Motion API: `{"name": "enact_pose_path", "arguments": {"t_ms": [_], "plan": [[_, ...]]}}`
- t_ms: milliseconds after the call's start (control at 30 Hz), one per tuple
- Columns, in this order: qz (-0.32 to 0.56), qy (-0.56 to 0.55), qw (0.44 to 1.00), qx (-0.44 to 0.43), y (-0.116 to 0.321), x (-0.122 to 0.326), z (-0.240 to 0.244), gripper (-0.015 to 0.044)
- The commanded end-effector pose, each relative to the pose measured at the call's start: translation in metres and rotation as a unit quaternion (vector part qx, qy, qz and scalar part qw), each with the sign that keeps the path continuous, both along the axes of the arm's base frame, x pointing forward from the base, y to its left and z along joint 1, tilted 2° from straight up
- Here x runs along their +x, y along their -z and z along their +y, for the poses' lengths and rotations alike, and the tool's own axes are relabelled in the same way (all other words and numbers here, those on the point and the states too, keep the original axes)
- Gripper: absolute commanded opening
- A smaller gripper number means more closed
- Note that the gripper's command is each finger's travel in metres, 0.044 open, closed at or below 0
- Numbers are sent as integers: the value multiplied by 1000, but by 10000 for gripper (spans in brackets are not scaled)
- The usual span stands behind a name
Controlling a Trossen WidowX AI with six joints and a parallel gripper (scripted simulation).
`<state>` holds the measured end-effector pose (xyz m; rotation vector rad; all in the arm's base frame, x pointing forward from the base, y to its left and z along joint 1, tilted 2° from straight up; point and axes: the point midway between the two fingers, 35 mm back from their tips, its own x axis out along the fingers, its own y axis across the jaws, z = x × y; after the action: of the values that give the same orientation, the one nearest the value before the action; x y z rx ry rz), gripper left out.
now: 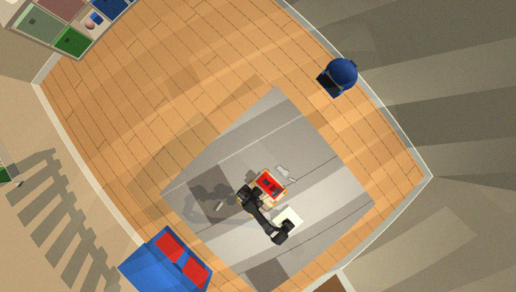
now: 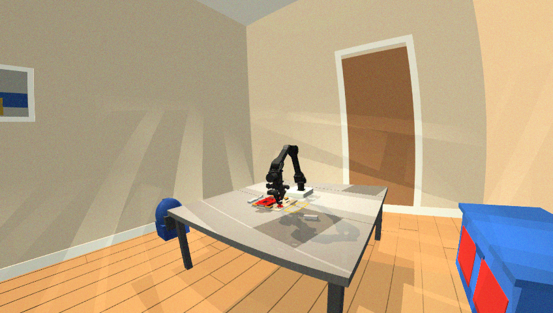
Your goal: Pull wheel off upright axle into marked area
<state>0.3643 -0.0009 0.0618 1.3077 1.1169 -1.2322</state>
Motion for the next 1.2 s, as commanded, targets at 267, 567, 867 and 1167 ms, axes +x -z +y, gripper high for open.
{"name": "enact_pose_path", "arguments": {"t_ms": [267,567,867,1167], "plan": [[-2,0,1000,1,-6,1,0,0],[-2,0,1000,1,-9,1,0,0],[-2,0,1000,1,-12,1,0,0],[-2,0,1000,1,-15,0,0,0]]}}
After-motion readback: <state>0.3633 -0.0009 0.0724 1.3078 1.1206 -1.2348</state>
